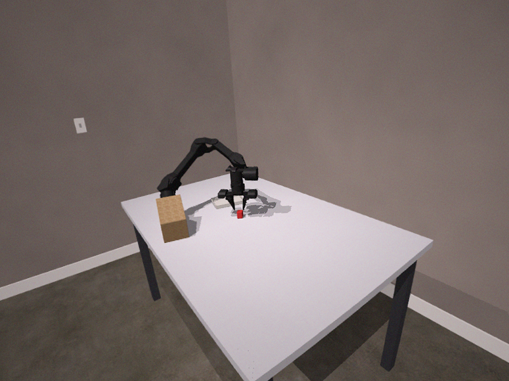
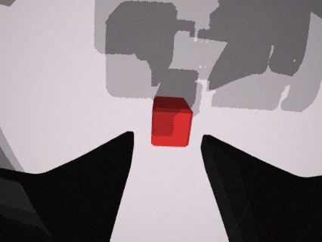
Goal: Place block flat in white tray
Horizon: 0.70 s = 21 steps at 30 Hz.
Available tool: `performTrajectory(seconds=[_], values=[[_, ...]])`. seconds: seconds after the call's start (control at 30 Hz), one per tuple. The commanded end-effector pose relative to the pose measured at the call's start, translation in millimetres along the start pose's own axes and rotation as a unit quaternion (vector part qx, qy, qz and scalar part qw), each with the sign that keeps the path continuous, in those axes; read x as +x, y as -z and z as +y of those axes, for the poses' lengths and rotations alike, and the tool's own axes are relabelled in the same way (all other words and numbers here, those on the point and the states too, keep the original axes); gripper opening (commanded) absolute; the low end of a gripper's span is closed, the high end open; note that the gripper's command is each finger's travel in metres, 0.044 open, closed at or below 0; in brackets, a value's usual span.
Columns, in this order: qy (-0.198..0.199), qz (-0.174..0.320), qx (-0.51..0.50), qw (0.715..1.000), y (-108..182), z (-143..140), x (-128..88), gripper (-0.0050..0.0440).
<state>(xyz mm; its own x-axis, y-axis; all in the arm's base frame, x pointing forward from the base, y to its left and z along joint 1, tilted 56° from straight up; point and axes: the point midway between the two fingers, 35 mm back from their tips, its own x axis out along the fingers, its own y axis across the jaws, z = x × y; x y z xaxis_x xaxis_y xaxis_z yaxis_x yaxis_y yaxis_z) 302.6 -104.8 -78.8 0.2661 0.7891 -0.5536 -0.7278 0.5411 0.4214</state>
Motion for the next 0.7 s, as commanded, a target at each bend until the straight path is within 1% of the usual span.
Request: performTrajectory(seconds=[0.0, 0.67], values=[[0.006, -0.001, -0.004, 1.0, -3.4, -1.8, 0.2, 0.0212], [0.006, -0.001, -0.004, 1.0, -3.4, -1.8, 2.0, 0.0212]])
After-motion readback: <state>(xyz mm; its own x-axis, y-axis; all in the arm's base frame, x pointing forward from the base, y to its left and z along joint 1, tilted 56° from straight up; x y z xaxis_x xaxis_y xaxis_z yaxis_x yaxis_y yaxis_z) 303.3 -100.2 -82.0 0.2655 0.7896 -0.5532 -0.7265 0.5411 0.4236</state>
